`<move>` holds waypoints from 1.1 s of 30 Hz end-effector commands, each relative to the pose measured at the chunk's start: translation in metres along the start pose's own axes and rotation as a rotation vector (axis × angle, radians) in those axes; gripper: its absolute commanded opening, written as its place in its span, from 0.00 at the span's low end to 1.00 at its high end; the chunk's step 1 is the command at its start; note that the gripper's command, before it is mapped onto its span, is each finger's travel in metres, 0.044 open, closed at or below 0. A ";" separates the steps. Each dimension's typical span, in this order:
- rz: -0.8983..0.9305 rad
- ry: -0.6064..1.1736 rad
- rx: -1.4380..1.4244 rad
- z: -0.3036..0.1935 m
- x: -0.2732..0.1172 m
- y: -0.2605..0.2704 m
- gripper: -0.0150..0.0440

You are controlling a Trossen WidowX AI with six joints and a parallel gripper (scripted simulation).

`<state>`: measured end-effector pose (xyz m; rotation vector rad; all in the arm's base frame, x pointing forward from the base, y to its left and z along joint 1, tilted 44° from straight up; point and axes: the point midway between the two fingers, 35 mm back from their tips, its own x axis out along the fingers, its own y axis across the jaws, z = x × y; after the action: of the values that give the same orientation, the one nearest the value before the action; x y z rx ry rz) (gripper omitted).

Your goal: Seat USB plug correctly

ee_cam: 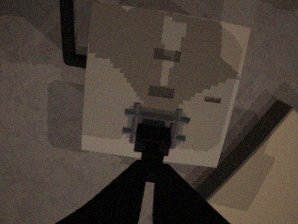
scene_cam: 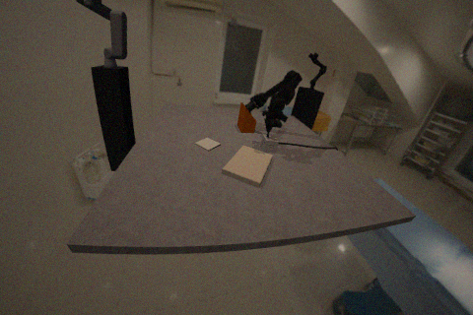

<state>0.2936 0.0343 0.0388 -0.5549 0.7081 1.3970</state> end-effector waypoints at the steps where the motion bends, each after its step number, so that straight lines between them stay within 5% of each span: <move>1: -0.001 0.000 -0.001 0.000 0.000 0.000 0.25; 33: 0.000 0.001 0.000 0.000 -0.014 0.000 0.25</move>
<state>0.2923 0.0279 0.0470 -0.5487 0.7070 1.4010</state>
